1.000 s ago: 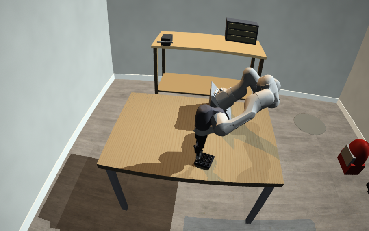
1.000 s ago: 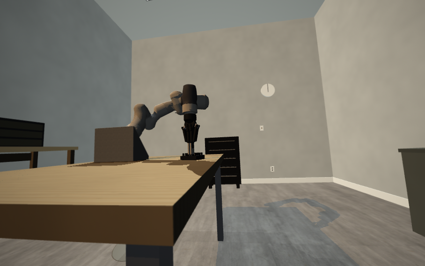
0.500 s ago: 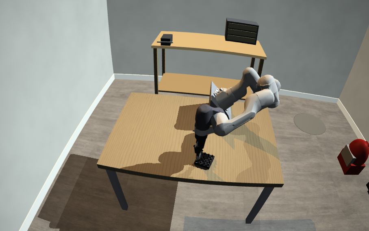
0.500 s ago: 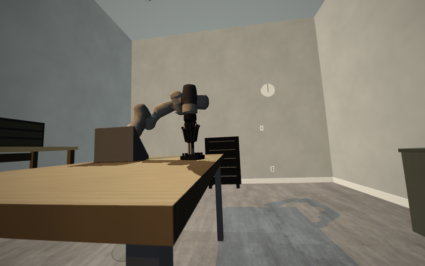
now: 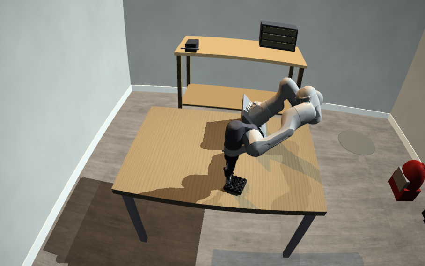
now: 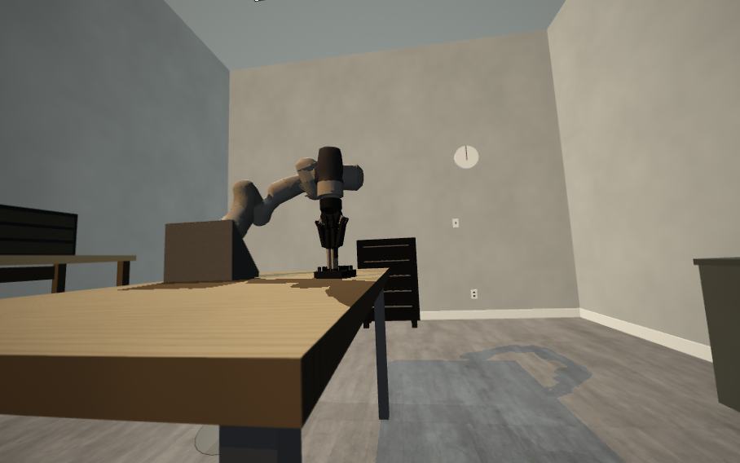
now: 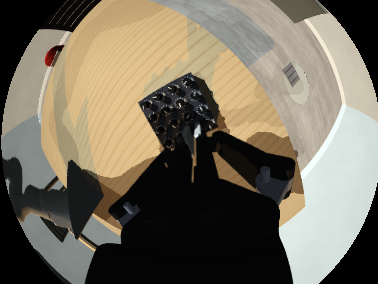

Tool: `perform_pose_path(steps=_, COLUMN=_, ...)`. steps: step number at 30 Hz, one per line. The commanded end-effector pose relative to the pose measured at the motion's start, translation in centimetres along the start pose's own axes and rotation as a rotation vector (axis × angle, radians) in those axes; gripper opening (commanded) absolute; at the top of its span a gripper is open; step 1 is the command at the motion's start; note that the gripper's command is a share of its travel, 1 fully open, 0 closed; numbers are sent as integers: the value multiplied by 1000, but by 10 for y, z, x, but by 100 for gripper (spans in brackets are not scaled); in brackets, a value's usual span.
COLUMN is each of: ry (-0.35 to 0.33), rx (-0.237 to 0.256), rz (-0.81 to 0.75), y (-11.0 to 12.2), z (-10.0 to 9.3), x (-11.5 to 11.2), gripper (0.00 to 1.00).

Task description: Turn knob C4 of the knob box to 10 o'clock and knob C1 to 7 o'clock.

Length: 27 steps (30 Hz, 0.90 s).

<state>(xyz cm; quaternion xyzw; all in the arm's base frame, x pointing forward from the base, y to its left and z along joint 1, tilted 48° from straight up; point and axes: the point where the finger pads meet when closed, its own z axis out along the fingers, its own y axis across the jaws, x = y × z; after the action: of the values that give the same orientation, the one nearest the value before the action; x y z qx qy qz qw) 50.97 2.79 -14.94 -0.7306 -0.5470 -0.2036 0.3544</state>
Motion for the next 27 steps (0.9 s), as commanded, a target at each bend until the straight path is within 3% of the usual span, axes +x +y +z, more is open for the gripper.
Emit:
perform_pose_path(steps=1, ry=-2, rx=0, rz=-147, y=-1, z=2, x=-1, gripper=5)
perform_pose_path(steps=9, ry=-2, rx=0, rz=-276, y=-1, z=2, x=-1, gripper=5)
perform_pose_path(steps=27, ry=-2, rx=0, rz=-307, y=-1, z=2, x=-1, gripper=5)
